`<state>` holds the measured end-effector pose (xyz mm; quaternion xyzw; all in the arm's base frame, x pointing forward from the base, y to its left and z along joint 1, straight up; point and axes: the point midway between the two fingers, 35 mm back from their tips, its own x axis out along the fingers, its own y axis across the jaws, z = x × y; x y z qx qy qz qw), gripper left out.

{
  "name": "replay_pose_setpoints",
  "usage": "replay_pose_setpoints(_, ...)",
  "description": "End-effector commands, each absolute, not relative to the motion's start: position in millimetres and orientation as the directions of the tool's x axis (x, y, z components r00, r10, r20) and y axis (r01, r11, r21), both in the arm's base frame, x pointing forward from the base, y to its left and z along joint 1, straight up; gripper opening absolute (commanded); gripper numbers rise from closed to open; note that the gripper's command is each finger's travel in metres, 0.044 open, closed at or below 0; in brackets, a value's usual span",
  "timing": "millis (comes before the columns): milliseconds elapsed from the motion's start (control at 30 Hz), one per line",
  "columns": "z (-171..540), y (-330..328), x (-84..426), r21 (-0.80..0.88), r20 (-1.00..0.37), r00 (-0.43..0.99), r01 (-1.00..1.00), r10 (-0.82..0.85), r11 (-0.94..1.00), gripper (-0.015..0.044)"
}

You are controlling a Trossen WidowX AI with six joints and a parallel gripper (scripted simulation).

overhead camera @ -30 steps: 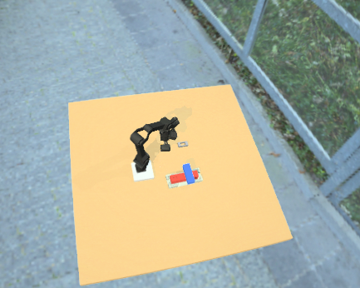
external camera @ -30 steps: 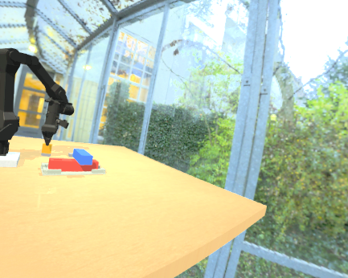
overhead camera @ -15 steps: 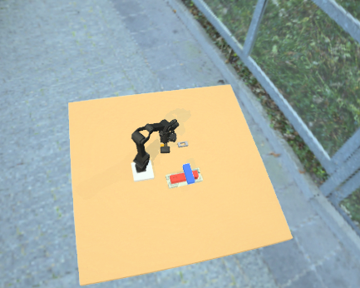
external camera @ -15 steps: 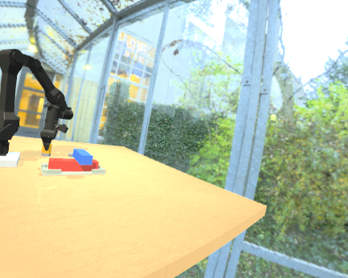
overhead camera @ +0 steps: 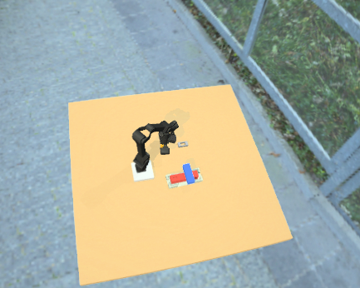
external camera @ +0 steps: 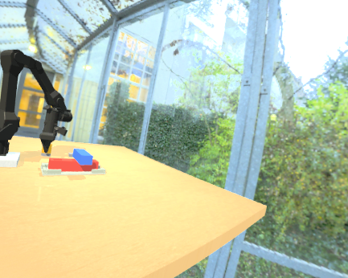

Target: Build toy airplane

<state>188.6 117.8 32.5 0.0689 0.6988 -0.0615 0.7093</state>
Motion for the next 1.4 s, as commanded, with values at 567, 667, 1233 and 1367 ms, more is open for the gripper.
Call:
replay_pose_setpoints(567,35,119,189,0.013,-1.000,0.011,0.189,0.011,0.982,0.0000)
replay_pose_setpoints(667,41,119,190,0.009,-1.000,0.006,0.190,0.008,0.982,0.0000)
replay_pose_setpoints(1233,93,123,195,0.013,-1.000,0.011,0.189,0.011,0.982,0.0000)
replay_pose_setpoints(1367,105,123,195,0.013,-1.000,0.012,0.189,0.011,0.982,0.0000)
